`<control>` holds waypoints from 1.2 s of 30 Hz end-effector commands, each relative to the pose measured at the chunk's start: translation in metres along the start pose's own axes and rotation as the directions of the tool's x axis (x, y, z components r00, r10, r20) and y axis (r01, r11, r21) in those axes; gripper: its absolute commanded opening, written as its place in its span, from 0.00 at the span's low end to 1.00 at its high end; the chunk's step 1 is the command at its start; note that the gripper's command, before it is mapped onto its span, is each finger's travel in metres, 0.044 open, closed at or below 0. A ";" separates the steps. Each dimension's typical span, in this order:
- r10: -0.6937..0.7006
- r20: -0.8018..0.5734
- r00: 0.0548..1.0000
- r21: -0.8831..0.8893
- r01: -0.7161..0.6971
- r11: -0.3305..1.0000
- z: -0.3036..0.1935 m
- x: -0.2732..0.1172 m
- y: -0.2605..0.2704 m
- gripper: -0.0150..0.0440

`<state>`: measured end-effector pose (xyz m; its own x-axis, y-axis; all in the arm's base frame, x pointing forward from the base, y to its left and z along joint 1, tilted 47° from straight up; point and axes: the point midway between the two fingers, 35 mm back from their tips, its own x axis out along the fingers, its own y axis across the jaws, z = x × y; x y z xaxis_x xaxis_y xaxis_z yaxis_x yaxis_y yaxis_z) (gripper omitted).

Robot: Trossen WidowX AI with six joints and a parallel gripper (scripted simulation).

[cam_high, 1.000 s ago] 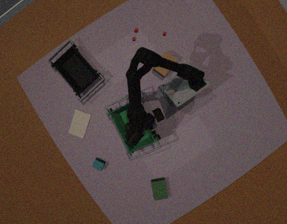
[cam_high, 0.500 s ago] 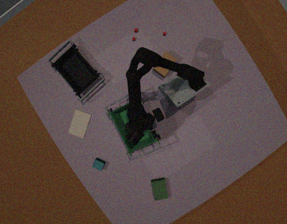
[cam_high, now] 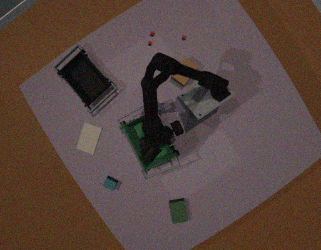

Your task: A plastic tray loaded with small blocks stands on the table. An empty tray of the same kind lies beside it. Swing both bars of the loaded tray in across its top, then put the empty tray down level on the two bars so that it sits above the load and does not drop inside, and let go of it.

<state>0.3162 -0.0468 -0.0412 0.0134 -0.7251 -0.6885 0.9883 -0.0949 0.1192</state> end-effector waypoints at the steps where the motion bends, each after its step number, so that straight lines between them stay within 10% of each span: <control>1: -0.018 0.003 1.000 -0.004 0.018 1.000 0.003 0.004 -0.003 0.25; 36: -0.018 0.003 1.000 -0.004 0.018 1.000 0.003 0.011 -0.007 0.25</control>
<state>0.3143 -0.0504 -0.0454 0.0183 -0.7256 -0.6878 0.9883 -0.0911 0.1225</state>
